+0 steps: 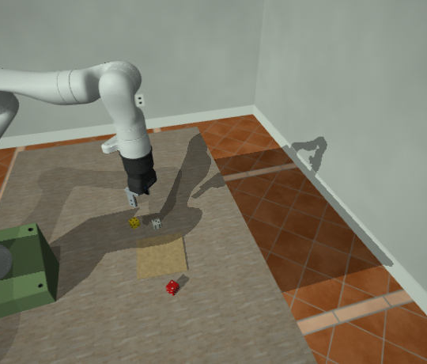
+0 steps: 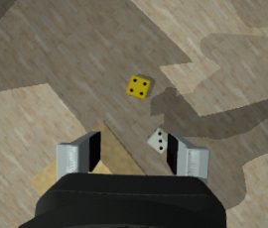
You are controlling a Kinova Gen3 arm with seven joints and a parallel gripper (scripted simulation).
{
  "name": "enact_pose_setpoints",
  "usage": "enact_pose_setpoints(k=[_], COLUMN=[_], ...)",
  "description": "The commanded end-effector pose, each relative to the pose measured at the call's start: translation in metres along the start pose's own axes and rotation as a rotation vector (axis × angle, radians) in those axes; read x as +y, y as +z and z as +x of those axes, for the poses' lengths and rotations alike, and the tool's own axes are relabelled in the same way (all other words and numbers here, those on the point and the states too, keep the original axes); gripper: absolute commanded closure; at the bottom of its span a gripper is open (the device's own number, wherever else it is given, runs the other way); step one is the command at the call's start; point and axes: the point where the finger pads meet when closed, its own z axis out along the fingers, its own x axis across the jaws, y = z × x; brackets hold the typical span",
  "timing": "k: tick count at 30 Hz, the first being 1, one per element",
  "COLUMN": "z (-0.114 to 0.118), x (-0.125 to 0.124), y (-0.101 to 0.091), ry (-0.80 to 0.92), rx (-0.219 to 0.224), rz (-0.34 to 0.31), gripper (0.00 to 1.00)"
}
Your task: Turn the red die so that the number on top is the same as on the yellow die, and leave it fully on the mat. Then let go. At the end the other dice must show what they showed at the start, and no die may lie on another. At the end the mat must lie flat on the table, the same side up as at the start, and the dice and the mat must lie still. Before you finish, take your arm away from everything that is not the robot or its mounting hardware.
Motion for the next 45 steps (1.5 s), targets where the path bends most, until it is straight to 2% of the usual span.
enact_pose_setpoints(k=[1, 3, 4, 6, 7, 8, 10, 14, 17, 20, 45], z=[-0.017, -0.034, -0.034, -0.054, -0.054, -0.064, -0.064, -0.105, -0.123, -0.129, -0.129], x=[0.046, 0.078, 0.078, 0.109, 0.109, 0.123, 0.123, 0.166, 0.182, 0.186, 0.186], y=[-0.003, -0.002, -0.002, -0.001, -0.001, 0.000, 0.000, 0.006, 0.009, 0.009, 0.009], ry=[0.032, 0.044, 0.044, 0.058, 0.058, 0.065, 0.065, 0.089, 0.100, 0.103, 0.103], rx=[0.011, 0.014, 0.014, 0.013, 0.013, 0.011, 0.011, -0.002, -0.010, -0.012, -0.012], rz=[0.009, 0.008, 0.008, 0.007, 0.007, 0.006, 0.006, 0.004, 0.003, 0.003, 0.003], gripper=[0.00, 0.00, 0.00, 0.00, 0.00, 0.00, 0.00, 0.00, 0.00, 0.00, 0.00])
